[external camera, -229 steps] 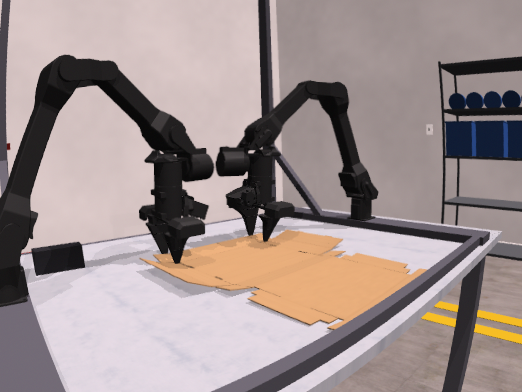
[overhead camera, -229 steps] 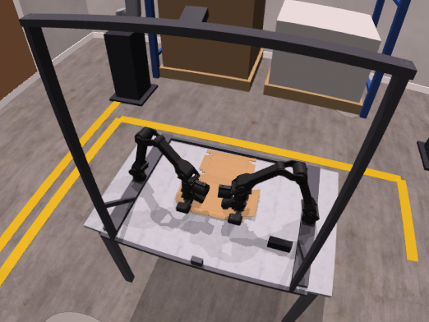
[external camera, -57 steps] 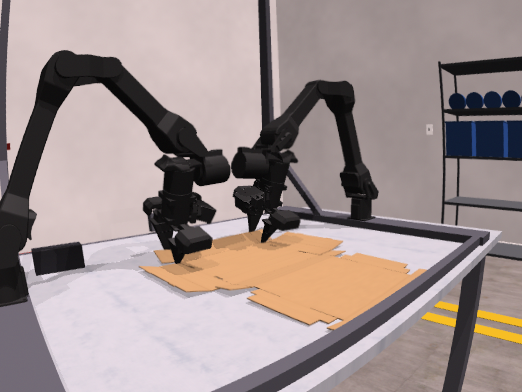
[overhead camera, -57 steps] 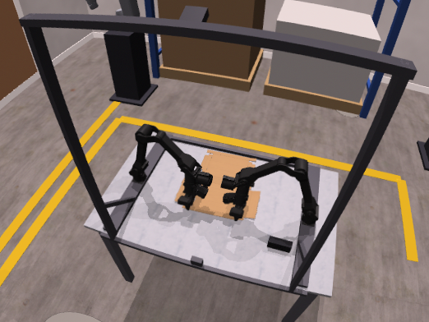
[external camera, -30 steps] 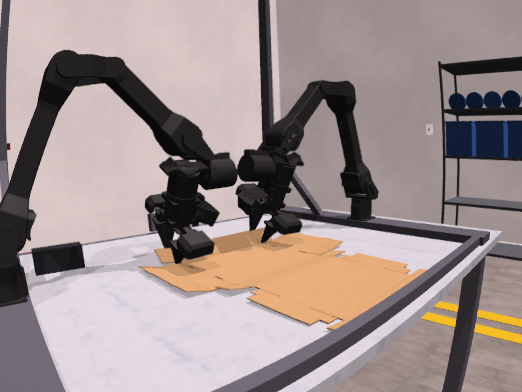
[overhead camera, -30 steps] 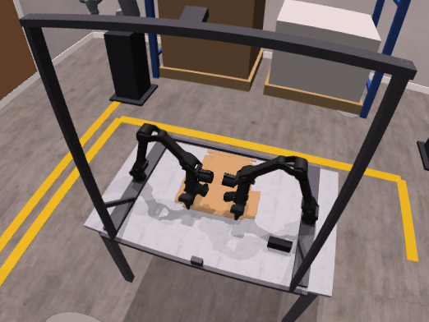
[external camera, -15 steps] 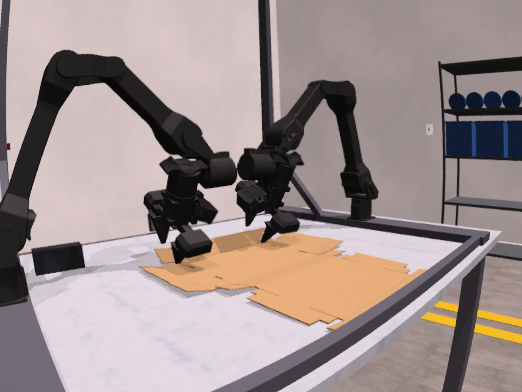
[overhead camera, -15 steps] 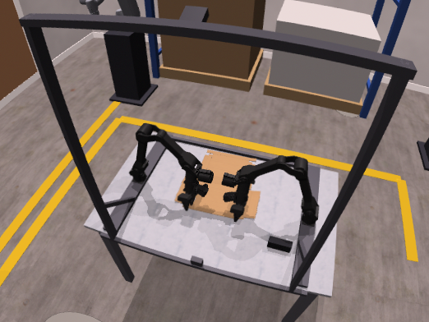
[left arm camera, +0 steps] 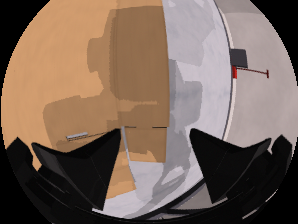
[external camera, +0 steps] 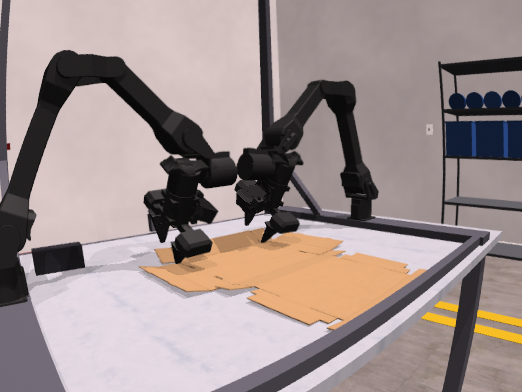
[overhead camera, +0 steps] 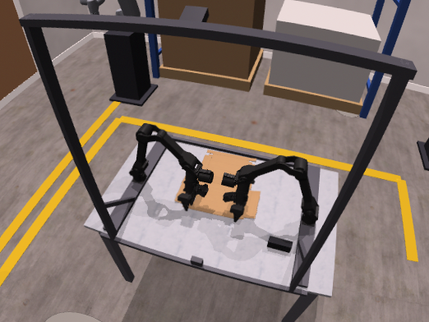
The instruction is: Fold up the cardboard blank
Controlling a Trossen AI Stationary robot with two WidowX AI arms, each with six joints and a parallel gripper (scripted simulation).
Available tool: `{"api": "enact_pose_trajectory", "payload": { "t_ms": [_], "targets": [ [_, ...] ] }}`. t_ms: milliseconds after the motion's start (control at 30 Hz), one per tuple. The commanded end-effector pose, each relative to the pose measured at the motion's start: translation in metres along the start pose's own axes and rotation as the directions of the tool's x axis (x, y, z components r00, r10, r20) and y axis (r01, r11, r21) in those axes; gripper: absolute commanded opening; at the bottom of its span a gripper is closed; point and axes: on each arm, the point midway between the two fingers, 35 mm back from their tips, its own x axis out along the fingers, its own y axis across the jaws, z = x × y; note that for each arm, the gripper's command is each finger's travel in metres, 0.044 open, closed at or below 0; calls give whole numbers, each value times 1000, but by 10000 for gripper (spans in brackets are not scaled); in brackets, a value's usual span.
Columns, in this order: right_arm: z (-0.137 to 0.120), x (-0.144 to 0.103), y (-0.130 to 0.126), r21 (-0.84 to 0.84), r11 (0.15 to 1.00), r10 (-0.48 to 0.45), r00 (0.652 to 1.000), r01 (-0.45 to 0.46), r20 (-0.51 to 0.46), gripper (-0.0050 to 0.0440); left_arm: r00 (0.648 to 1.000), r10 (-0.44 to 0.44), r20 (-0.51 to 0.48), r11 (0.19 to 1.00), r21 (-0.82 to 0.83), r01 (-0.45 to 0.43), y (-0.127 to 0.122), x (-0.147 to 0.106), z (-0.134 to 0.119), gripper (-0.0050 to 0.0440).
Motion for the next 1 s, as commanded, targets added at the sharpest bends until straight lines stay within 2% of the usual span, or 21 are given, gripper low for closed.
{"api": "enact_pose_trajectory", "payload": {
  "t_ms": [0,267,967],
  "targets": [
    [2,9,-16,11,999,-49,999,49,-14,331,999,51,-16,999,-11,-51,15,8,0,334],
    [2,7,-15,12,999,-49,999,49,-14,331,999,51,-16,999,-11,-51,14,6,0,334],
    [3,-45,9,11,999,-49,999,49,-13,331,999,51,-16,999,-11,-51,-9,-46,1,334]
  ]
}}
